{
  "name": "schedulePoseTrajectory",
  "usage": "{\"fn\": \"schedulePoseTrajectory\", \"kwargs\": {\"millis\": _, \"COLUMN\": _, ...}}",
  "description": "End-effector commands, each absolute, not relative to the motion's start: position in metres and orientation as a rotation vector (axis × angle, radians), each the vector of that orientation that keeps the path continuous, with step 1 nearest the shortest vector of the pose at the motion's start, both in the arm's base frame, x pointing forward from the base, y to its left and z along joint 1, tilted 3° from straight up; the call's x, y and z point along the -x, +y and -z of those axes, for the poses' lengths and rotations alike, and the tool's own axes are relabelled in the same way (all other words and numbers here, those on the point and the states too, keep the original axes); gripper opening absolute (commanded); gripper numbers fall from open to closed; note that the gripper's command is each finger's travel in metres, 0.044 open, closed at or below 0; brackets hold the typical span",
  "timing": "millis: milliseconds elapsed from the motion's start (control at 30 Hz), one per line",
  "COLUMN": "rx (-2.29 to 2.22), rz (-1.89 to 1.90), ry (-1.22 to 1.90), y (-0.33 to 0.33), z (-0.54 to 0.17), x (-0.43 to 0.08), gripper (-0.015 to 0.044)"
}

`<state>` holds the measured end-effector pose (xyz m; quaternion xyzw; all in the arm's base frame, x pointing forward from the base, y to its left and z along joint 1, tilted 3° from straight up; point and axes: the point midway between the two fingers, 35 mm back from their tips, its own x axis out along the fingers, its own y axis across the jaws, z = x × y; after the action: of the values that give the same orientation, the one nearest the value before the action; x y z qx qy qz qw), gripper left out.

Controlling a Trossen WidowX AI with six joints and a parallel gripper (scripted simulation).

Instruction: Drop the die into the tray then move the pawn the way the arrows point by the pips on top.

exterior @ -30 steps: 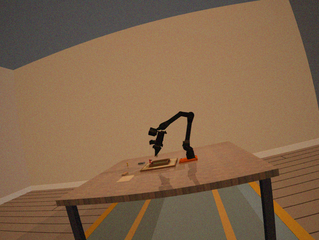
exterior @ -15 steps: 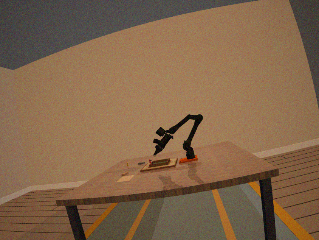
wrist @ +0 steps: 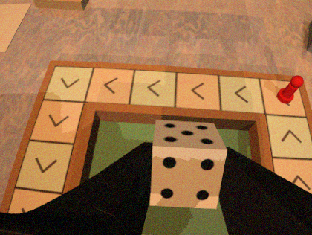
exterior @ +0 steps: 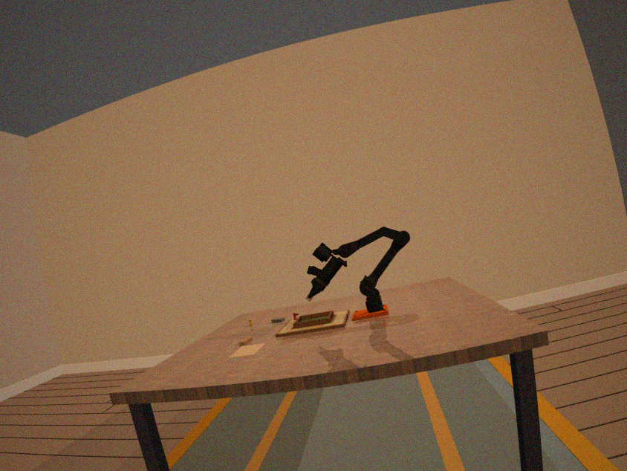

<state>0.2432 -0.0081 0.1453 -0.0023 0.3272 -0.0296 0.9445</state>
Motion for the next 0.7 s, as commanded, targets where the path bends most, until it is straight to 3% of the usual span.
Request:
{"fn": "schedulePoseTrajectory", "kwargs": {"millis": 0, "rx": 0.005, "rz": 0.060, "ry": 0.667, "y": -0.008, "z": -0.145, "x": -0.243, "gripper": 0.0000}}
{"fn": "schedulePoseTrajectory", "kwargs": {"millis": 267, "rx": 0.005, "rz": 0.060, "ry": 0.667, "y": -0.008, "z": -0.145, "x": -0.243, "gripper": 0.0000}}
{"fn": "schedulePoseTrajectory", "kwargs": {"millis": 667, "rx": 0.009, "rz": 0.061, "ry": 0.664, "y": -0.007, "z": -0.171, "x": -0.243, "gripper": 0.0315}}
